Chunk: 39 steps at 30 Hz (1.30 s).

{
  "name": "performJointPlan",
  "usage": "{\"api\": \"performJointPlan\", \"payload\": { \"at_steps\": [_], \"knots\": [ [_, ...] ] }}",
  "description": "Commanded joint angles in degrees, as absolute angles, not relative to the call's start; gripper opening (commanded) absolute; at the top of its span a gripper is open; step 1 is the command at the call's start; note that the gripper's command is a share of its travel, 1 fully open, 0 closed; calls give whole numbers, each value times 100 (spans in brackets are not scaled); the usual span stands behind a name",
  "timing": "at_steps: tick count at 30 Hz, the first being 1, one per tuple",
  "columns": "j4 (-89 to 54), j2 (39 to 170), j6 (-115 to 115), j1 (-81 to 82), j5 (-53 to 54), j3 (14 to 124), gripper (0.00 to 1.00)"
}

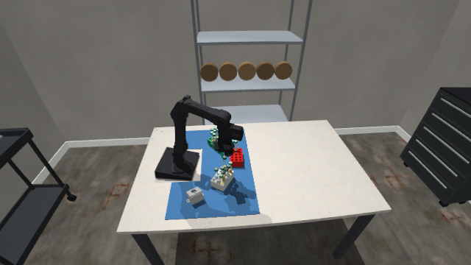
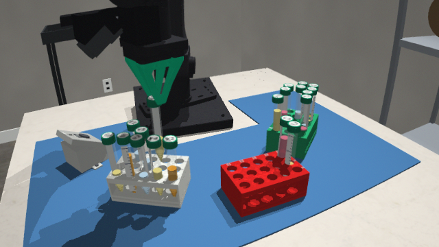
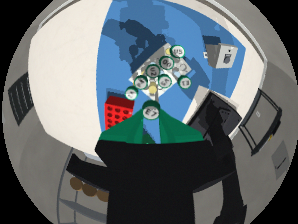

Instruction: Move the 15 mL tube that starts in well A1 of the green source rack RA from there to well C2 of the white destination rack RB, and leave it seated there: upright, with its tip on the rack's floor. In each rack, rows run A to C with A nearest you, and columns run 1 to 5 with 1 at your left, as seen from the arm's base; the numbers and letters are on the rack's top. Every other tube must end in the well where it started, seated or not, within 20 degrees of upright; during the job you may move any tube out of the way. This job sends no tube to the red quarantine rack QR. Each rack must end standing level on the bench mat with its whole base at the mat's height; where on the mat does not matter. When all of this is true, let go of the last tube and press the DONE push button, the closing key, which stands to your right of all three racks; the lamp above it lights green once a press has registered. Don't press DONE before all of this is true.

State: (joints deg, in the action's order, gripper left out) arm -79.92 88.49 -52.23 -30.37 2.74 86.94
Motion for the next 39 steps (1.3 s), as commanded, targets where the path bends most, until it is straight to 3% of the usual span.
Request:
{"api": "performJointPlan", "payload": {
  "at_steps": [1, 39],
  "knots": [
    [-7936, 8820, -5227, -3034, 263, 8711, 0],
    [-7695, 8816, -5235, -3025, 262, 8467, 0]
  ]
}}
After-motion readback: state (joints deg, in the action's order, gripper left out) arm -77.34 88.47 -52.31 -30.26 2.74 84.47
